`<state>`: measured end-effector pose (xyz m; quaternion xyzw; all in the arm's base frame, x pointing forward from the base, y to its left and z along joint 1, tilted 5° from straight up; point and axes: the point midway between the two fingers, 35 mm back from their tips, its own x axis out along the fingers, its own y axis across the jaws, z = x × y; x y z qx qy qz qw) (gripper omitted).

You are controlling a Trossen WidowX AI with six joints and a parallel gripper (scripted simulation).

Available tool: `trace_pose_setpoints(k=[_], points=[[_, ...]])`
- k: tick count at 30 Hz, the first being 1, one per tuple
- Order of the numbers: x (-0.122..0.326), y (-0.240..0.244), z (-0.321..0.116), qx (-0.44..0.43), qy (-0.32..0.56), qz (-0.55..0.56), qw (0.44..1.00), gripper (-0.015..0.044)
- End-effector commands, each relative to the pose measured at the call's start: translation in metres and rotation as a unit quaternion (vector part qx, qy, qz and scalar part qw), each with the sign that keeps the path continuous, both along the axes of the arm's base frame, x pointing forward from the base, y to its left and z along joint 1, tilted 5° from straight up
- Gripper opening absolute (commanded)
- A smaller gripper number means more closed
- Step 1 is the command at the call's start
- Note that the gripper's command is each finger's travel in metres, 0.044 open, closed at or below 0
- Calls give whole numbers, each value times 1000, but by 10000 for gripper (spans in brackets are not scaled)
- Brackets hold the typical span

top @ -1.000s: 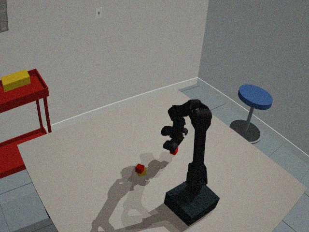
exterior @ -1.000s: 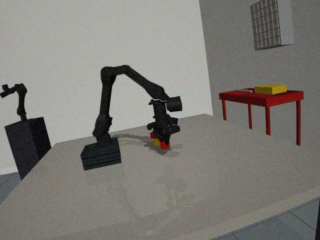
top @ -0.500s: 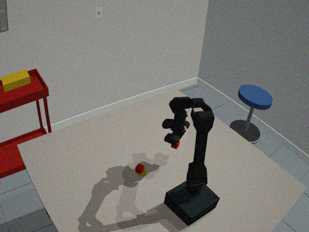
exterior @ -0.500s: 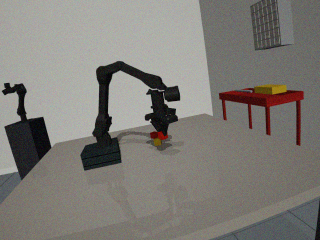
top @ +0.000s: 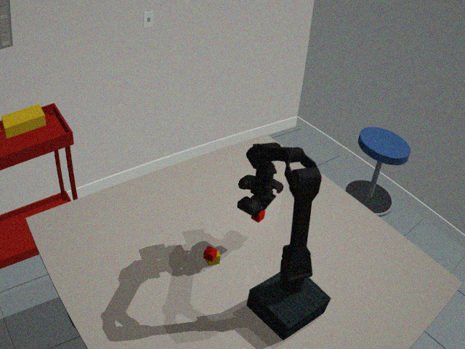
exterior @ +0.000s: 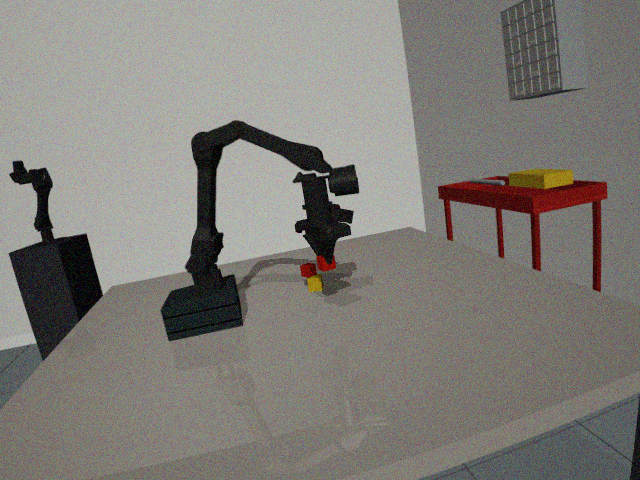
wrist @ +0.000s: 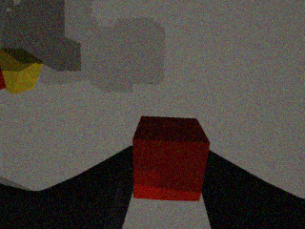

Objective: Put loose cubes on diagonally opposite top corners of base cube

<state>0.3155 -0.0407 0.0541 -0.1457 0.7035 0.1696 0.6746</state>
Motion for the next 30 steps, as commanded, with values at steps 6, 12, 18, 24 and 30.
trace_pose_setpoints(k=[6, 12, 18, 24, 30], points=[[1, 29, 1, -4, 2, -112, 994, 105], [1, 48, 1, -7, 4, -186, 983, 105], [-1, 67, 1, -9, 6, -259, 966, 105], [-3, 86, 1, -12, 8, -331, 944, 105], [-7, 105, 1, -15, 11, -401, 916, 105]])
